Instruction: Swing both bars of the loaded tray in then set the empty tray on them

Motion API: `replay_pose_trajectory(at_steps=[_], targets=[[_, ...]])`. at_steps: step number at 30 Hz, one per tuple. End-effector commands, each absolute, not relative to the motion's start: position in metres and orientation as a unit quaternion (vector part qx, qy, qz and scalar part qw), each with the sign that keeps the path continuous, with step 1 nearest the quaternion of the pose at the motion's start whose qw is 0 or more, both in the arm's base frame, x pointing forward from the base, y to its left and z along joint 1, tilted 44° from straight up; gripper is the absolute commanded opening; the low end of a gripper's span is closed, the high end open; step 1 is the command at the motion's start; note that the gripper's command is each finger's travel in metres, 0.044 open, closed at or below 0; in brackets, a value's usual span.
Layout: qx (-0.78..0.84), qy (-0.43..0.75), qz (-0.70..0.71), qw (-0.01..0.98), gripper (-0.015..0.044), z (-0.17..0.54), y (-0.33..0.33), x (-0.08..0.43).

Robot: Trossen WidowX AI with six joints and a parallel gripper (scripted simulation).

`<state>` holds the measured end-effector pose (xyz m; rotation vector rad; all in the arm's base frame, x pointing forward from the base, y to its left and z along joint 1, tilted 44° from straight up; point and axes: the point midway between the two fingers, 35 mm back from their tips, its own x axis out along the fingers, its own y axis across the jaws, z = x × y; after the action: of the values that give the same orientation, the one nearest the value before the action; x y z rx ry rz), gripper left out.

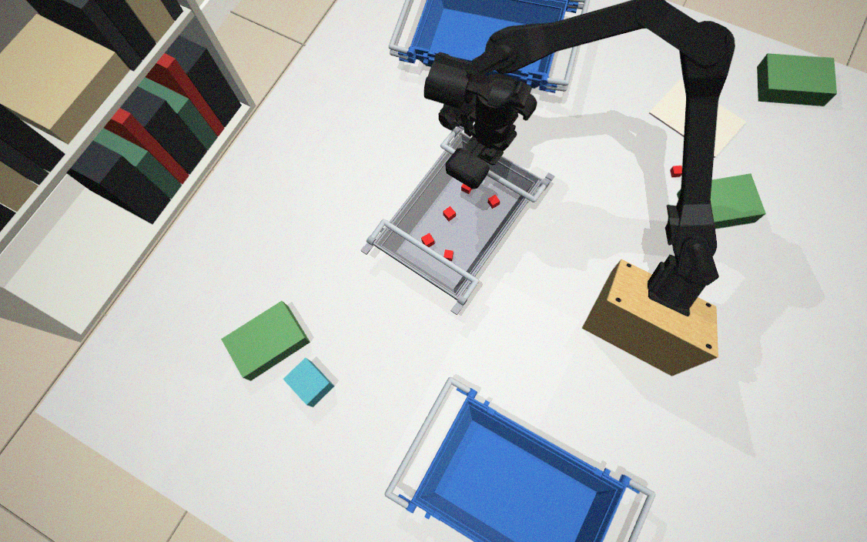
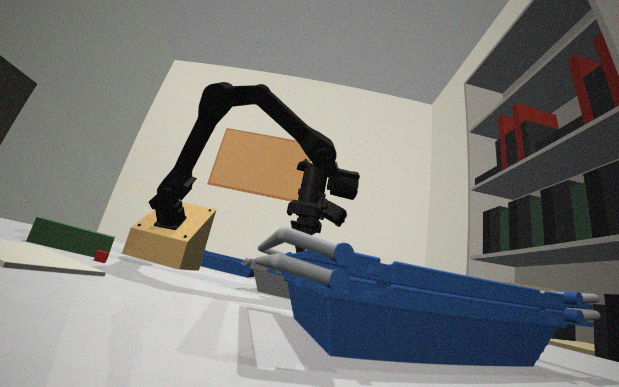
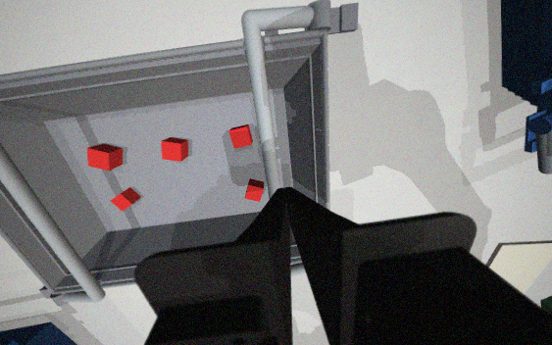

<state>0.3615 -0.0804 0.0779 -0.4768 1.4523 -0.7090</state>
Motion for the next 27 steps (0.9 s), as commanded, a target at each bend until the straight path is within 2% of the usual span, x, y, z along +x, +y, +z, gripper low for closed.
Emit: replay_pose_trajectory(at_steps=[1,2,10,19,20,22,27], targets=[[-0.211,0.643,-0.314,0.666,0.0000,0.078,-0.080,0.361],[-0.211,0.643,-0.314,0.666,0.0000,0.078,-0.080,0.361],[-0.211,0.643,-0.314,0.666,0.0210,0.082,-0.076,0.363],[-0.210,0.644,-0.313,0.666,0.0440,0.143,-0.018,0.364],[-0.210,0.642,-0.312,0.668,0.0440,0.119,-0.040,0.367],[-0.208,0.643,-0.307,0.670,0.0440,0.112,-0.030,0.367],[-0.199,0.652,-0.276,0.678,0.0440,0.067,0.035,0.359]])
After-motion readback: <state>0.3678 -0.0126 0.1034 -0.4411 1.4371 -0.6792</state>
